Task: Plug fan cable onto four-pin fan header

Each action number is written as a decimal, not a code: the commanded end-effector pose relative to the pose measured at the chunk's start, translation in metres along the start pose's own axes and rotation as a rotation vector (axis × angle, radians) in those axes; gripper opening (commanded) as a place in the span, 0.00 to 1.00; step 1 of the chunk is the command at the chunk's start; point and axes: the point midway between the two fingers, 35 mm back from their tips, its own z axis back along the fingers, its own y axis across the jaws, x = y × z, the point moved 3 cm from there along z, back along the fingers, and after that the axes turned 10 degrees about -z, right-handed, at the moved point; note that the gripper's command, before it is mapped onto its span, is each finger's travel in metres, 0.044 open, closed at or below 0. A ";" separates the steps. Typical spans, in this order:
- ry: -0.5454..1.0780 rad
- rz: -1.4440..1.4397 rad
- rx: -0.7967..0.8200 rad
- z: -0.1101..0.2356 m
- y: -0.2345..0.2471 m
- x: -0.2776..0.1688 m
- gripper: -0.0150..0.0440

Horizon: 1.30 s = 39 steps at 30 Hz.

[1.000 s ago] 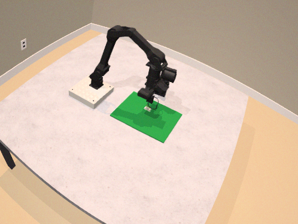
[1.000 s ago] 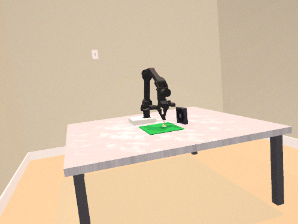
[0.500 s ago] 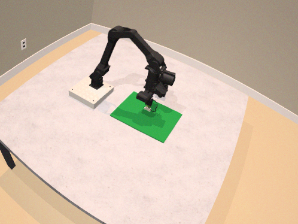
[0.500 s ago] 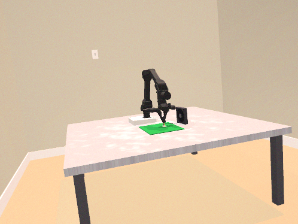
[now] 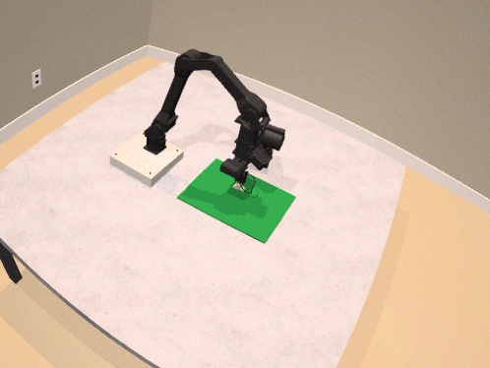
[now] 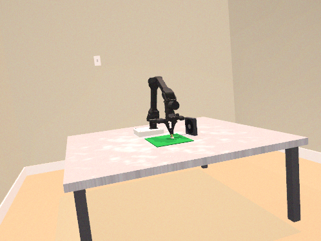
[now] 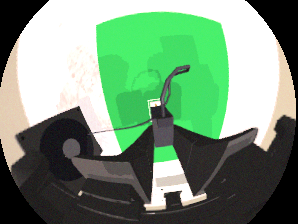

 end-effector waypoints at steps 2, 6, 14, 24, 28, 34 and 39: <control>-0.001 -0.005 0.005 0.000 0.001 0.002 0.25; -0.001 -0.005 0.005 0.000 0.002 0.003 0.25; -0.001 -0.005 0.005 -0.001 0.001 0.003 0.25; -0.001 -0.004 0.005 -0.003 0.001 0.001 0.25; -0.001 -0.004 0.005 -0.003 0.001 0.001 0.25; -0.001 -0.004 0.005 -0.004 0.001 0.000 0.25; -0.001 -0.004 0.005 -0.005 0.001 0.000 0.25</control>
